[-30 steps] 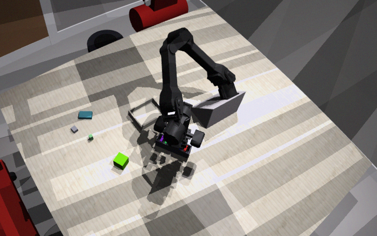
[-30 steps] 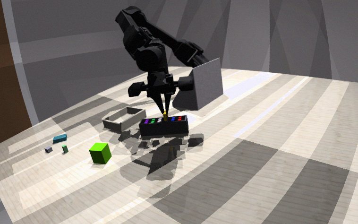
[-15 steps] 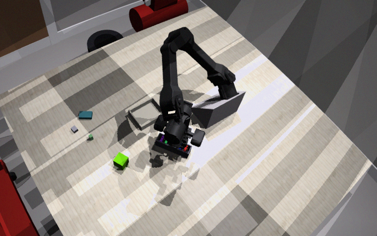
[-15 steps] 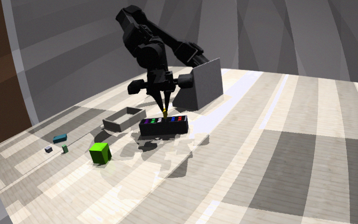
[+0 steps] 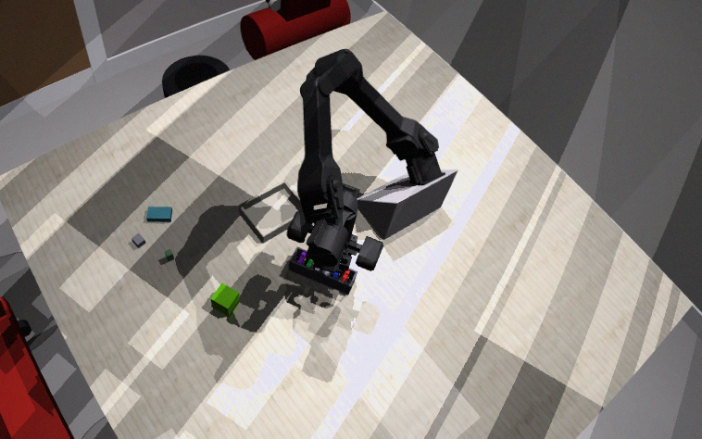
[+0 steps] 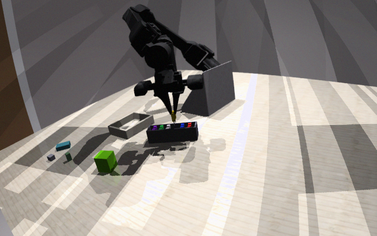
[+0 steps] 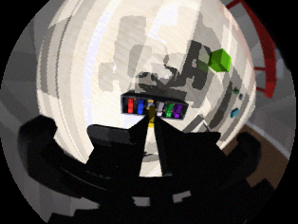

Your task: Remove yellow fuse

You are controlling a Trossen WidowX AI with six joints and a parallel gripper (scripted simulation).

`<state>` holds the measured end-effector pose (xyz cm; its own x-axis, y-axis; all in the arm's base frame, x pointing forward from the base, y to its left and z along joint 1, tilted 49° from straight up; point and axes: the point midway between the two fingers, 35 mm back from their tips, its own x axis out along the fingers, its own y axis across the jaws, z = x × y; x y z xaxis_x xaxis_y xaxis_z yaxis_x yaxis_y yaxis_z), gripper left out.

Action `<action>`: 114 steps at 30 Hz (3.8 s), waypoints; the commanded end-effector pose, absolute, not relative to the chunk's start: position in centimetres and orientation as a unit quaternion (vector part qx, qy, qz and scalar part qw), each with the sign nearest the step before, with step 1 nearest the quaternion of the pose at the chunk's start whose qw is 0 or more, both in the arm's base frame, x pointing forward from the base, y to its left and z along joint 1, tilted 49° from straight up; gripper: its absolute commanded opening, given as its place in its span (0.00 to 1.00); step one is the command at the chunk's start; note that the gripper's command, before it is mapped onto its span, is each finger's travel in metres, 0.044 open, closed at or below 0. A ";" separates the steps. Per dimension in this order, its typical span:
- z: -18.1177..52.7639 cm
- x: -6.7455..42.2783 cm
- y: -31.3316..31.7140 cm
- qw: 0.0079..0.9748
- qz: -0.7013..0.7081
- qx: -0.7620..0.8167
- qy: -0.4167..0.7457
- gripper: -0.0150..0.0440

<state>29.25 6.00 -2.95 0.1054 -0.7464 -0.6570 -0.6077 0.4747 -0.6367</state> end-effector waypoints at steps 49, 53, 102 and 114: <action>13.4 31.9 -5.6 0.547 -0.067 -0.506 0.664 0.25; 13.4 31.9 -5.7 0.547 -0.067 -0.506 0.664 0.25; 13.4 31.9 -5.6 0.547 -0.067 -0.506 0.664 0.81; 13.0 31.9 -5.7 0.544 -0.063 -0.506 0.666 0.81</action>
<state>31.88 -5.71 13.01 0.1047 -0.7424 -0.6618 -0.6057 0.4802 -0.6345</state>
